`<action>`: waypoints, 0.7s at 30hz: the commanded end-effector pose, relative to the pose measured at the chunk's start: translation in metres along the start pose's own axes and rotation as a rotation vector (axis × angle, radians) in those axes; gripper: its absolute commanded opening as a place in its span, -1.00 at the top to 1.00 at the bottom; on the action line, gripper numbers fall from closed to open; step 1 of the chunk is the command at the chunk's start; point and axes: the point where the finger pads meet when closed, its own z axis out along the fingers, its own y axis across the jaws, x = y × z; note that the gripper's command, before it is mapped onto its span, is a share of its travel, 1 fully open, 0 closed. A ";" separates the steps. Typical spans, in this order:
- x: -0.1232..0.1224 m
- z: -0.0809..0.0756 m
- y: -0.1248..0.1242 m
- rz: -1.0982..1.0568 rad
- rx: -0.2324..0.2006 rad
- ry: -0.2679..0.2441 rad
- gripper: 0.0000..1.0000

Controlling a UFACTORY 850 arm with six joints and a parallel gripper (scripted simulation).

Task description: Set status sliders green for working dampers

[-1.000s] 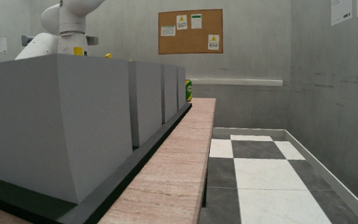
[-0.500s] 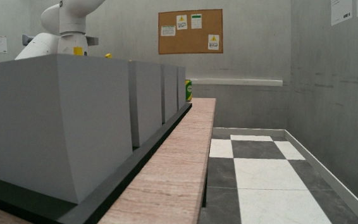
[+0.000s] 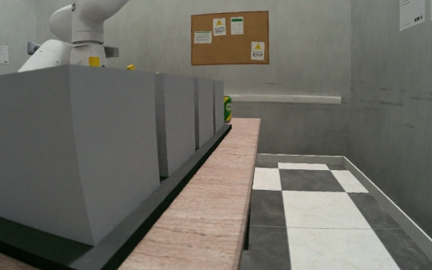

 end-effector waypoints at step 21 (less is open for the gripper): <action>0.000 0.014 0.001 0.000 -0.001 -0.001 1.00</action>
